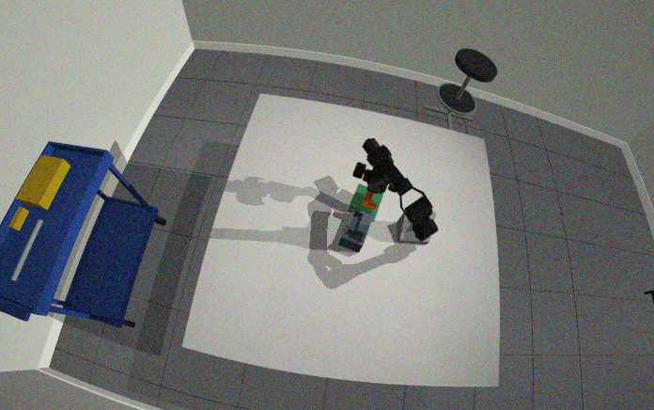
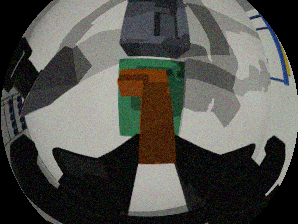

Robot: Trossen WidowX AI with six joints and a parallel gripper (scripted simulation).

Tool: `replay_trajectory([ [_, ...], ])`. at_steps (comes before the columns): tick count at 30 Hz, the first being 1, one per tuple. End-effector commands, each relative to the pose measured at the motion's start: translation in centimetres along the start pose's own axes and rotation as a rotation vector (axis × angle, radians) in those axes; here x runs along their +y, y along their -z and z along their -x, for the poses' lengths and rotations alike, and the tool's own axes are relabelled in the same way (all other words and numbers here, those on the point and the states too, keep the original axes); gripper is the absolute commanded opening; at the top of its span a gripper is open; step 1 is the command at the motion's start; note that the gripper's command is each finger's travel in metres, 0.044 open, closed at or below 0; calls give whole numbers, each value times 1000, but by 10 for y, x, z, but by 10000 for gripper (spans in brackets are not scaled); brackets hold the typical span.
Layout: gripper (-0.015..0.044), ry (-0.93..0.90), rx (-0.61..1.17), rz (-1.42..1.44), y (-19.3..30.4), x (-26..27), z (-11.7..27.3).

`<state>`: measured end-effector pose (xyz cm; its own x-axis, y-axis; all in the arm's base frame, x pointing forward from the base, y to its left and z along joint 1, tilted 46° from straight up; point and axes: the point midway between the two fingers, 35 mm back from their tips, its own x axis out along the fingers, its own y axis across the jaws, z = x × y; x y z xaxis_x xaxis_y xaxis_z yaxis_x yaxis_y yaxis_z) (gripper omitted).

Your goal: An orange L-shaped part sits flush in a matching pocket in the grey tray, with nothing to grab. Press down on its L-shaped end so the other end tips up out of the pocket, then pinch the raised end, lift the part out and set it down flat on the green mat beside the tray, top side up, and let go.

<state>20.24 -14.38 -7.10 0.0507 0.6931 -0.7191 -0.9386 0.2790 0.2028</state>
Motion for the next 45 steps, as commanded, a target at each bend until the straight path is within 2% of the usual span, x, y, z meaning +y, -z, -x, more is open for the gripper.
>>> replay_trajectory([
  [1, 0, -2, -8, -9, -1, 1, -7],
  [13, 0, -2, -9, -8, -1, 2, -25],
  [32, 0, -5, -5, -3, -1, 2, -25],
  [41, 236, -5, -5, -3, -1, 2, -25],
  [45, 341, -4, -4, -5, 1, -1, -3],
])
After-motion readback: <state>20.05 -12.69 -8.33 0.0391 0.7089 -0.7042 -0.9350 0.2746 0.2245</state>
